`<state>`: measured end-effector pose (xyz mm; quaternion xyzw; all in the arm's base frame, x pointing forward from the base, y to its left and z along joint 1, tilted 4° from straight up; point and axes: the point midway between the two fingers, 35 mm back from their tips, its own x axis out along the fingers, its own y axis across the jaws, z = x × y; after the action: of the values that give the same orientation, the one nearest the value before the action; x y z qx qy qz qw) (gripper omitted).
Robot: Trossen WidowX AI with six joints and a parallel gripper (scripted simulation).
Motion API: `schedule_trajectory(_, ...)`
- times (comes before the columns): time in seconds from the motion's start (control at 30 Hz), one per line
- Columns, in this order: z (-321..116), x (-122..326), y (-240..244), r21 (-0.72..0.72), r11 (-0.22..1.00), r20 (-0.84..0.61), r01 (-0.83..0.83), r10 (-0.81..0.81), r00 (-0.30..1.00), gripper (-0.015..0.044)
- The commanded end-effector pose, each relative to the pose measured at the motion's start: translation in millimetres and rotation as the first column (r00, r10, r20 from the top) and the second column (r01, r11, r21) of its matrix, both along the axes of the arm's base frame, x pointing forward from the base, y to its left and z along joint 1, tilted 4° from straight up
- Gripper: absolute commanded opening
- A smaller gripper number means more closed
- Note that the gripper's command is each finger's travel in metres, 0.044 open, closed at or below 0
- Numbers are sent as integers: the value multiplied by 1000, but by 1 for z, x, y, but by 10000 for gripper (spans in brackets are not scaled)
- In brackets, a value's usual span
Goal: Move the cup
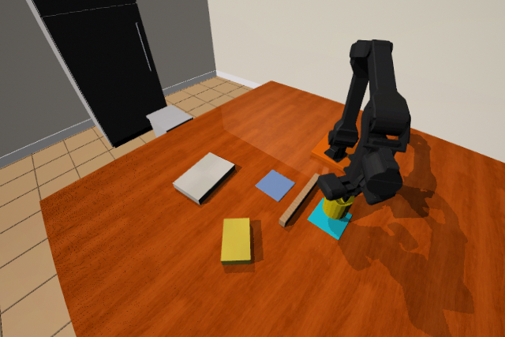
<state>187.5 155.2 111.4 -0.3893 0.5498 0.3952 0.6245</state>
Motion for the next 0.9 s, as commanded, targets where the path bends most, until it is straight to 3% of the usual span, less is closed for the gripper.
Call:
schedule_trajectory(0.0, -8, -1, -1, -11, 1000, -5, 5, -5, 1000, 0)
schedule_trajectory(0.87, -34, 0, 1, -11, 1000, -5, 5, -5, 1000, 0)
